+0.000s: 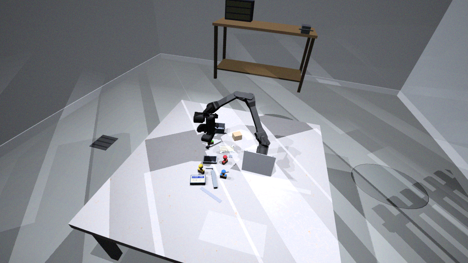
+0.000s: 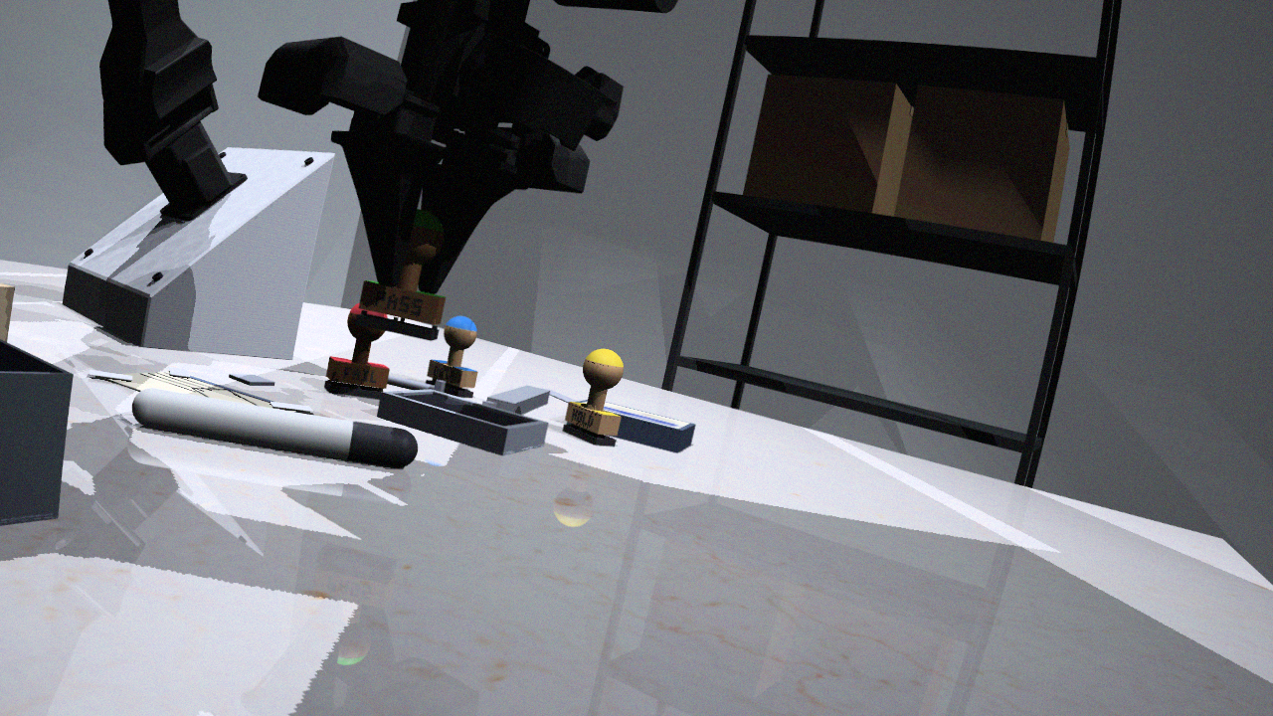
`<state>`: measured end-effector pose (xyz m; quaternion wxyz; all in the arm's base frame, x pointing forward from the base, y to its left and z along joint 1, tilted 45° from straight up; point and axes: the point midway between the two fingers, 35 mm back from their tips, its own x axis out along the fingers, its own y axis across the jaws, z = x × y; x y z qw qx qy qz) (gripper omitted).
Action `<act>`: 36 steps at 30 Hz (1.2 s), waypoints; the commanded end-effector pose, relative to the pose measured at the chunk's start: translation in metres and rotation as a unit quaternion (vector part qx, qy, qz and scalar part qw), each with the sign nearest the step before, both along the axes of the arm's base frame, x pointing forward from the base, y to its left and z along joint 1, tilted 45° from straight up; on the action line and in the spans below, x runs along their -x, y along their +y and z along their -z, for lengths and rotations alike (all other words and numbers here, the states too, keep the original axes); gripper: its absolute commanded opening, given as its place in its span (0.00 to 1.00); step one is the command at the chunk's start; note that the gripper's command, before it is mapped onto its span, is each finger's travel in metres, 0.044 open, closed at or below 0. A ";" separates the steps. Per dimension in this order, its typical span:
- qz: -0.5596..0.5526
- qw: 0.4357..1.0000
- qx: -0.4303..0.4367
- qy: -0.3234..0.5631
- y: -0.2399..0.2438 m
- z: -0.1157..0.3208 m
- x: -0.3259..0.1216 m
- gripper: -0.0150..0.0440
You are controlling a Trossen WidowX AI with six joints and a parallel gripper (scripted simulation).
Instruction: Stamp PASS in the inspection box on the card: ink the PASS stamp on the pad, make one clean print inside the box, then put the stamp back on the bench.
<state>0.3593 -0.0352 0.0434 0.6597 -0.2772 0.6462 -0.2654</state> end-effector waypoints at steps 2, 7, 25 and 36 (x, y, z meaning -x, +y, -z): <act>0.002 1.000 -0.001 -0.001 0.002 -0.002 0.001 0.25; 0.002 1.000 -0.001 -0.001 0.004 -0.004 0.001 0.25; 0.002 1.000 -0.003 0.000 0.073 0.061 0.029 0.25; 0.002 1.000 -0.003 0.000 0.070 0.065 0.029 0.25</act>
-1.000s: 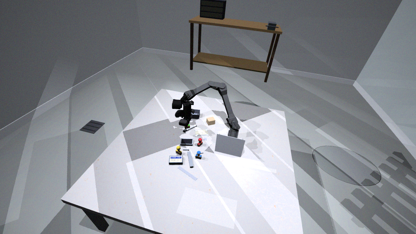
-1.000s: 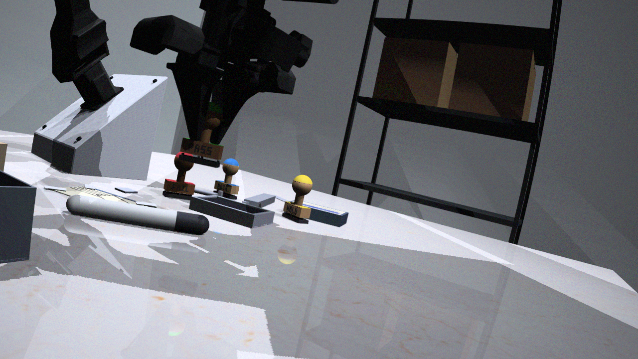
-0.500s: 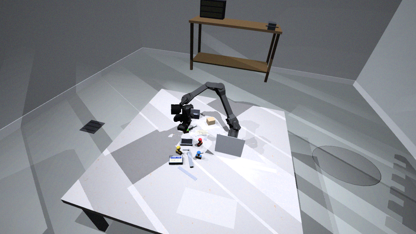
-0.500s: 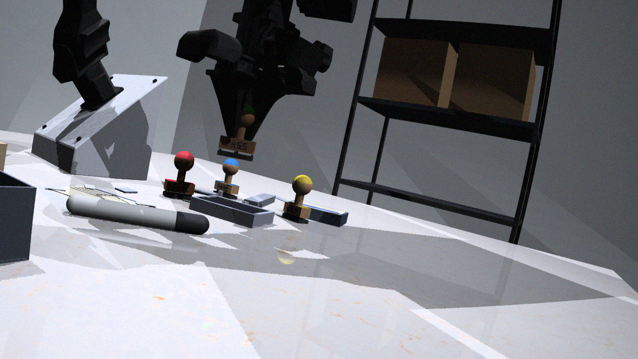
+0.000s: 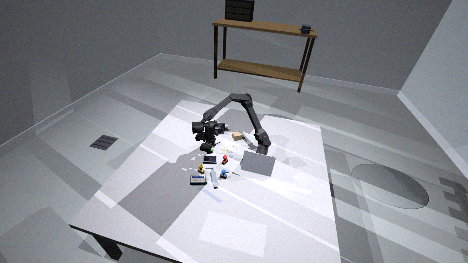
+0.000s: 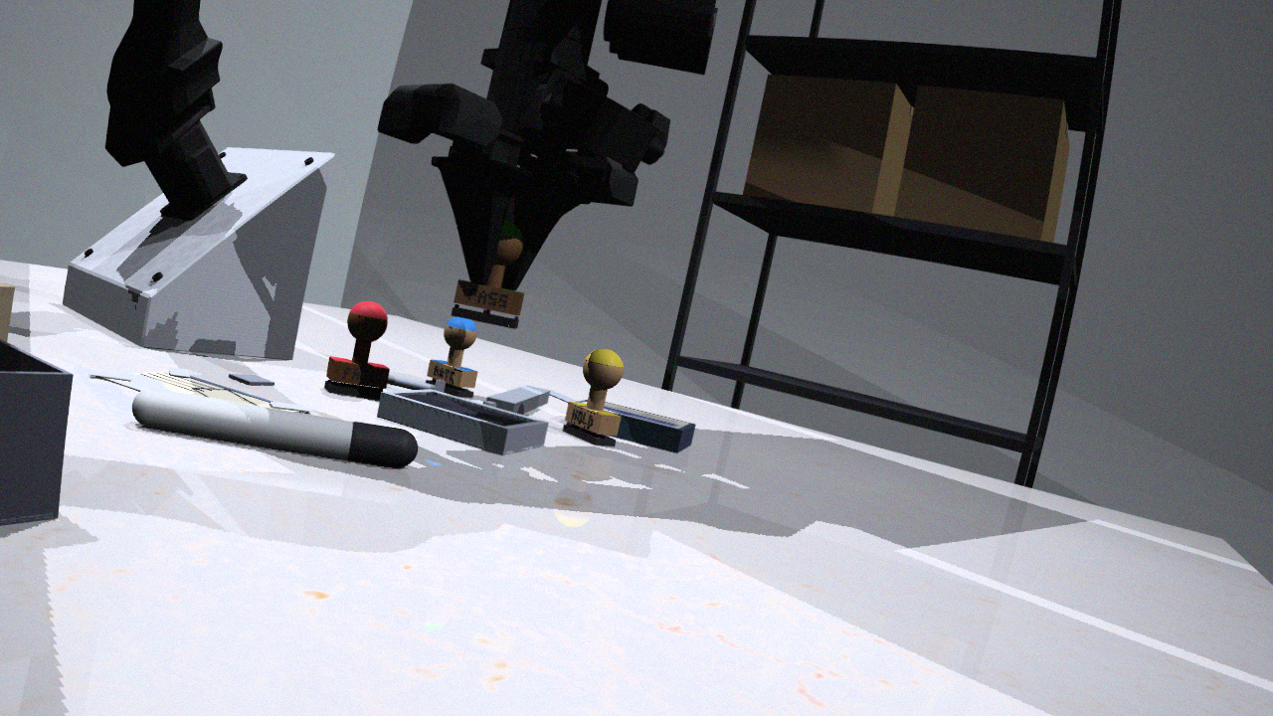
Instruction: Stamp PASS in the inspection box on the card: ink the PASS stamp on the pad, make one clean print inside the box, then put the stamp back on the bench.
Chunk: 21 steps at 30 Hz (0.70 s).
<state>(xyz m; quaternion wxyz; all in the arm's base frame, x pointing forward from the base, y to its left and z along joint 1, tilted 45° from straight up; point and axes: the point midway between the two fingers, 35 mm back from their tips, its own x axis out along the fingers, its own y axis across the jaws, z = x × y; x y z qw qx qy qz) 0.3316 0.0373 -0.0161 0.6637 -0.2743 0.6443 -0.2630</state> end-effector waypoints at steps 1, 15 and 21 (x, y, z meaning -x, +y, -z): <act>0.003 1.000 0.001 0.004 -0.003 0.006 0.001 0.25; 0.003 1.000 0.000 0.004 -0.010 0.012 0.001 0.25; 0.003 1.000 0.000 0.003 -0.012 0.015 0.000 0.25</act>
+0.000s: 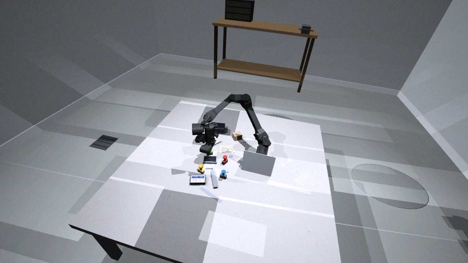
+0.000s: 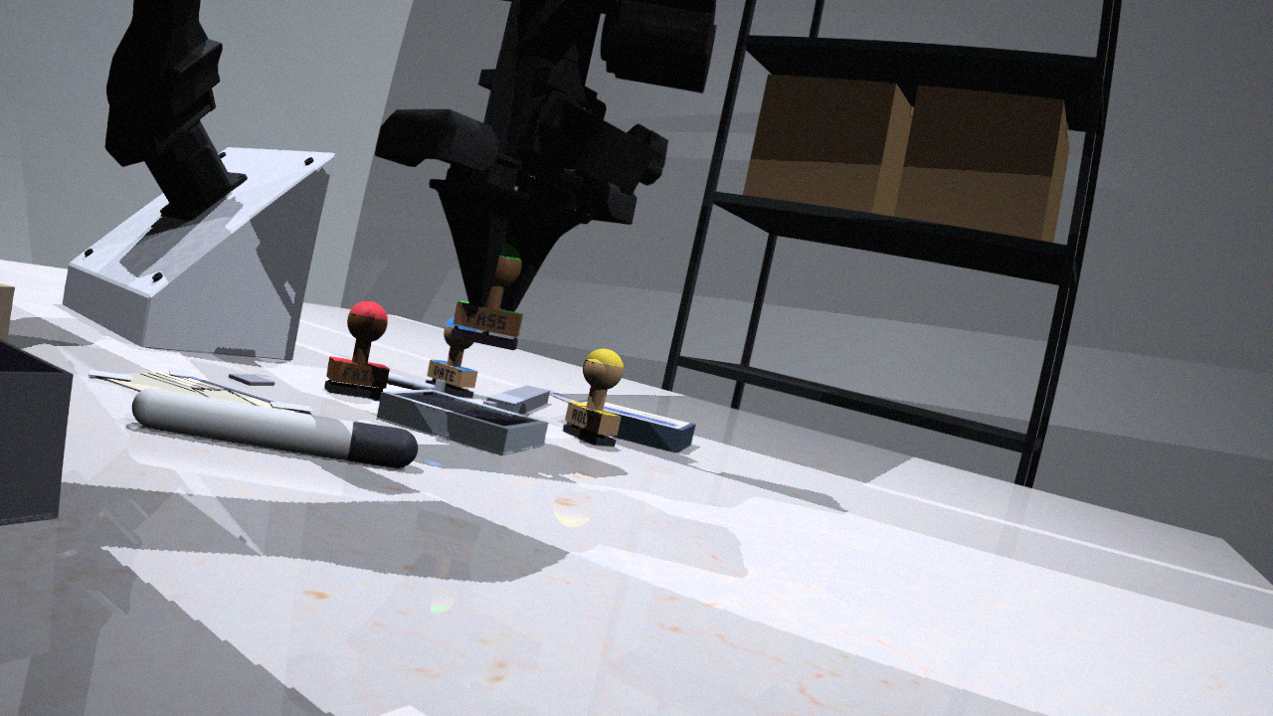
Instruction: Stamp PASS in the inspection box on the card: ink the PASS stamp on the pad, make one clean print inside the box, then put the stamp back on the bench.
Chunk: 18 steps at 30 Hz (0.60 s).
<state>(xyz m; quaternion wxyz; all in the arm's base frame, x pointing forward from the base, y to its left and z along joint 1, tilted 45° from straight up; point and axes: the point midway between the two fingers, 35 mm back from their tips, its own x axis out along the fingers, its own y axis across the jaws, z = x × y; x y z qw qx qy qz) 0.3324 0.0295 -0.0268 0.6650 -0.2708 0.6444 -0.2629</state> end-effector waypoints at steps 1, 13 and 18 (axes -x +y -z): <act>0.001 1.000 0.003 0.005 -0.005 0.005 0.001 0.25; 0.001 1.000 0.003 0.005 -0.011 0.010 0.001 0.25; 0.001 1.000 0.003 0.005 -0.013 0.013 0.001 0.25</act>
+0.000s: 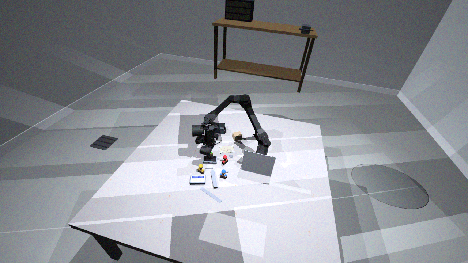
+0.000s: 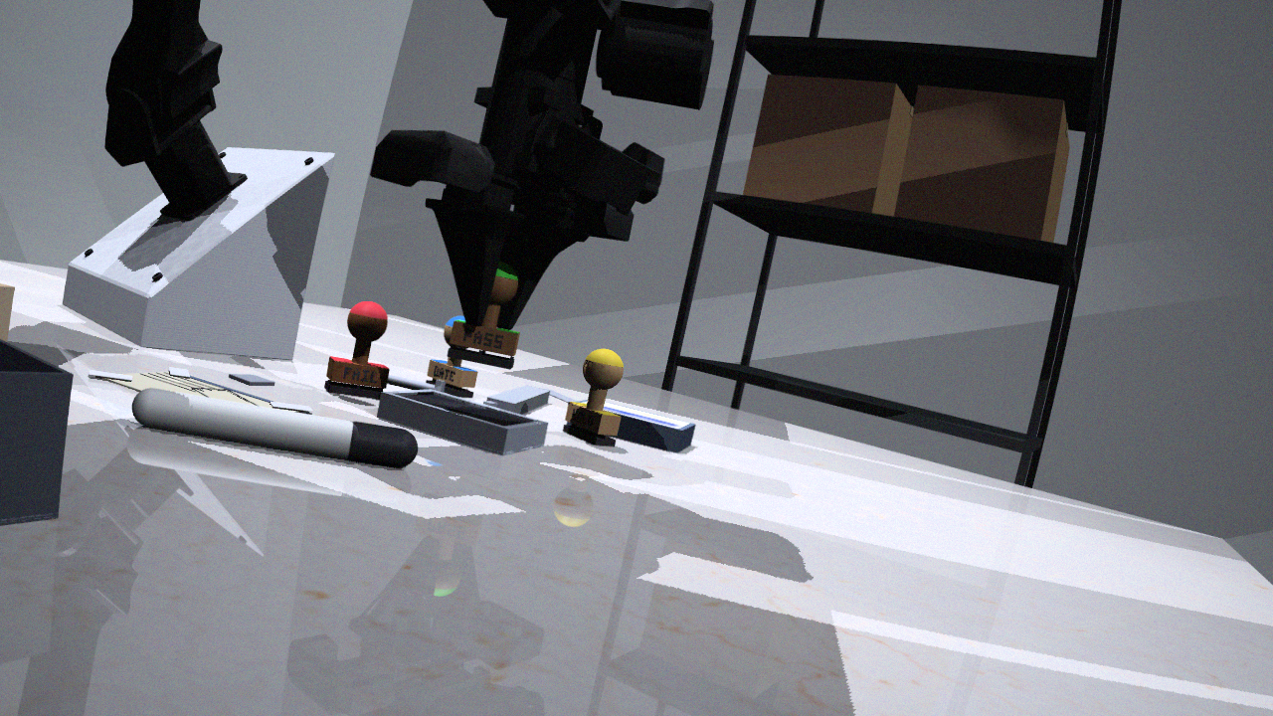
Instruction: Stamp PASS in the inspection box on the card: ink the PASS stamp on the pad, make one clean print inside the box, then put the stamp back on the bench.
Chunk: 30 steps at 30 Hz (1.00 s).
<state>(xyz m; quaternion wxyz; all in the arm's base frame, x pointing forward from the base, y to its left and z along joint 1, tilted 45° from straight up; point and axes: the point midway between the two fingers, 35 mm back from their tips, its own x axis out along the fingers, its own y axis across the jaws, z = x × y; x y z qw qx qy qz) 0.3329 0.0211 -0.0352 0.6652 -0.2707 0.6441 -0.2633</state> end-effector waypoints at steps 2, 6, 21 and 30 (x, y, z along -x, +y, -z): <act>0.001 1.000 0.003 0.005 -0.006 0.005 0.002 0.25; 0.001 1.000 0.003 0.005 -0.007 0.007 0.002 0.25; 0.001 1.000 0.004 0.005 -0.015 0.014 0.002 0.25; 0.002 1.000 0.004 0.005 -0.019 0.018 0.002 0.25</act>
